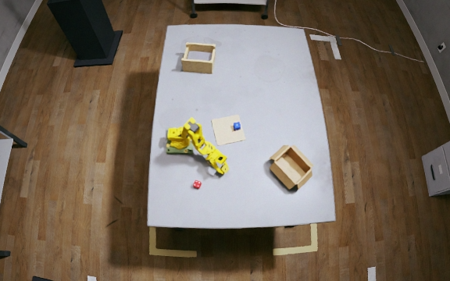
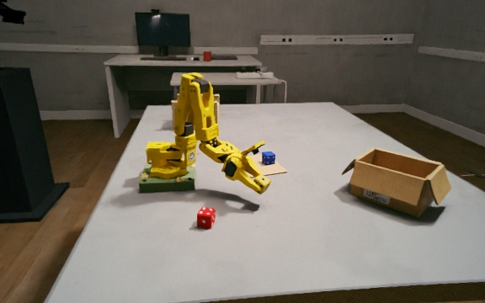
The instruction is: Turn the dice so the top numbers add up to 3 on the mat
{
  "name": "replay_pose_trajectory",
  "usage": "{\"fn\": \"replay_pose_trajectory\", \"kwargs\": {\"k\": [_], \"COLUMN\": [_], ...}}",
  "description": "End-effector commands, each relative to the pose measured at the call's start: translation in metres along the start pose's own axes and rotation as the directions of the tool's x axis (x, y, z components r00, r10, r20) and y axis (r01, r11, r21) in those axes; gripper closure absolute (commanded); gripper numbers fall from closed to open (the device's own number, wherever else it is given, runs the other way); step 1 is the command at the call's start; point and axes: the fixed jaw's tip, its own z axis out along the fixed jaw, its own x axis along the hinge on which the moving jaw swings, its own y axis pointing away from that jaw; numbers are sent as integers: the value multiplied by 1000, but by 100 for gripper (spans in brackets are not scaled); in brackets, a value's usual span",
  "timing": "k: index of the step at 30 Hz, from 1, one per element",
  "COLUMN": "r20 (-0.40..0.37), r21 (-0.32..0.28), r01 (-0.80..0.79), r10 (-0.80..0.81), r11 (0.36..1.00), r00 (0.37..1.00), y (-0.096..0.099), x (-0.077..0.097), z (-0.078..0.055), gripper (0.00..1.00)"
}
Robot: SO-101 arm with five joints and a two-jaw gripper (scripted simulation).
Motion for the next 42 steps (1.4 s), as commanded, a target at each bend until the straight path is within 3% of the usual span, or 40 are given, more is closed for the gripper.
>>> {"fn": "replay_pose_trajectory", "kwargs": {"k": [1,42], "r20": [7,6], "r21": [5,4], "r01": [-13,-13], "r10": [13,13], "r11": [1000,1000], "r00": [1000,1000], "y": [-1,-1], "x": [0,14], "z": [0,6], "gripper": [100,100]}}
